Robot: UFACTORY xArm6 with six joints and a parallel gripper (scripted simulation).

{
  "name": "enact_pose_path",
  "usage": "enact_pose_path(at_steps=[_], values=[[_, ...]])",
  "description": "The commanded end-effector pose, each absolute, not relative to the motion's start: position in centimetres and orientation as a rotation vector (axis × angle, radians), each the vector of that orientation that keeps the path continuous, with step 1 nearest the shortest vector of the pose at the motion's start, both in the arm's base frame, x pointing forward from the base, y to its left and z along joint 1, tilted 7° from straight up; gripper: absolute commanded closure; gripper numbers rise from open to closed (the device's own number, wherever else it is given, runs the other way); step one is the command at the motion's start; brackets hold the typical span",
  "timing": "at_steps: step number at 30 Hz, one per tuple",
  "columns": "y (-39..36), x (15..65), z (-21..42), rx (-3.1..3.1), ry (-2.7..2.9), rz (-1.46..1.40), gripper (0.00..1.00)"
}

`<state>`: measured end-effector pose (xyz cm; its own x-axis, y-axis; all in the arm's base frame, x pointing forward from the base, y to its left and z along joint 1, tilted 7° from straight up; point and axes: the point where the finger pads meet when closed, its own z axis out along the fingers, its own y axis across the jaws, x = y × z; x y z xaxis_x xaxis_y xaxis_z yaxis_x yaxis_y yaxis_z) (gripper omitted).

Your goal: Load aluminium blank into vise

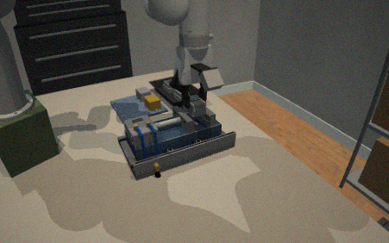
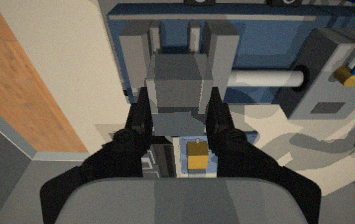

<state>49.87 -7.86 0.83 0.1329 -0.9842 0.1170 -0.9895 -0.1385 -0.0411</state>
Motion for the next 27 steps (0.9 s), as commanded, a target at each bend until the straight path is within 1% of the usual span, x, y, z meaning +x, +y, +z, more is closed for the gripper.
enact_pose_path(at_steps=[1,27], values=[[-7.88,50.05,0.88,2.331,-2.032,0.185,1.0],[-7.97,50.1,0.04,2.331,-2.032,0.185,1.0]])
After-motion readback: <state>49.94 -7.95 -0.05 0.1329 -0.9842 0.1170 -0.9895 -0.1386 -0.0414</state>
